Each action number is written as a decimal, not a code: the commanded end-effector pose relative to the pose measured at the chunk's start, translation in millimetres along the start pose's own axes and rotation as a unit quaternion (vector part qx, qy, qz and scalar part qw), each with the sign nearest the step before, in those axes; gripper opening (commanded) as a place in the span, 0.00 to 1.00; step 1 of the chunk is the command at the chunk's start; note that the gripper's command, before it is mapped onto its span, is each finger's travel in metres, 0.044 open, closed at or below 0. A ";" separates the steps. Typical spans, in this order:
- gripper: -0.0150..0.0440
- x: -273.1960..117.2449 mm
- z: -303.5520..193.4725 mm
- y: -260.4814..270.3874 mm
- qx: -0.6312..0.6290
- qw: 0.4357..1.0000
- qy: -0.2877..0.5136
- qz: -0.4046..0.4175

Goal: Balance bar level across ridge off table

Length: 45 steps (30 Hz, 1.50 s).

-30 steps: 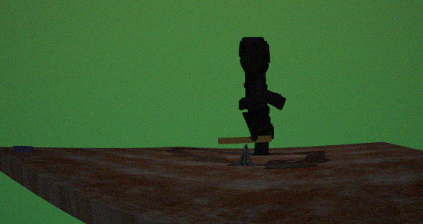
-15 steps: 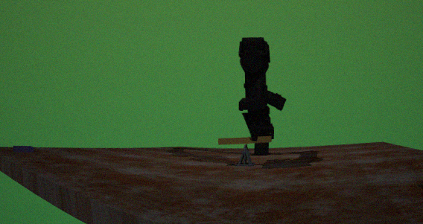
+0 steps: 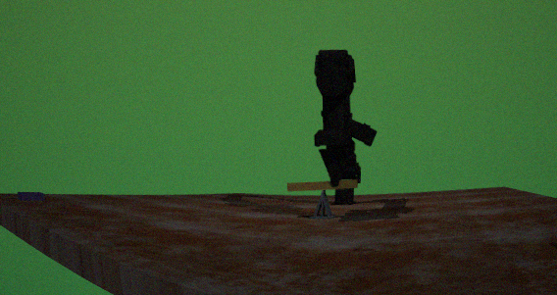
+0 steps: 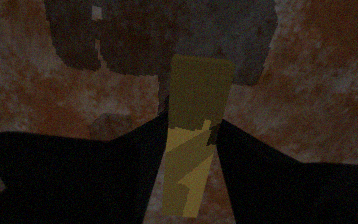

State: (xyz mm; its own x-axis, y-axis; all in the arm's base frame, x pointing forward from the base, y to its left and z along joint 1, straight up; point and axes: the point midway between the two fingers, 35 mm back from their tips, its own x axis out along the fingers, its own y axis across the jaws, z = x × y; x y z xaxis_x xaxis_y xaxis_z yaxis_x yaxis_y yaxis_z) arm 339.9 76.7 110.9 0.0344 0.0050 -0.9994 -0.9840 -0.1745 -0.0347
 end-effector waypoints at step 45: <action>0.25 4.3 0.4 0.4 0.000 1.000 -0.001 0.000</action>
State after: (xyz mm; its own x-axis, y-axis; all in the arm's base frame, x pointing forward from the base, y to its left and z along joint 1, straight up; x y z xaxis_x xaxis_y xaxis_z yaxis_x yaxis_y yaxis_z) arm 340.0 76.7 107.9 0.0354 0.0053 -0.9994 -0.9840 -0.1744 -0.0358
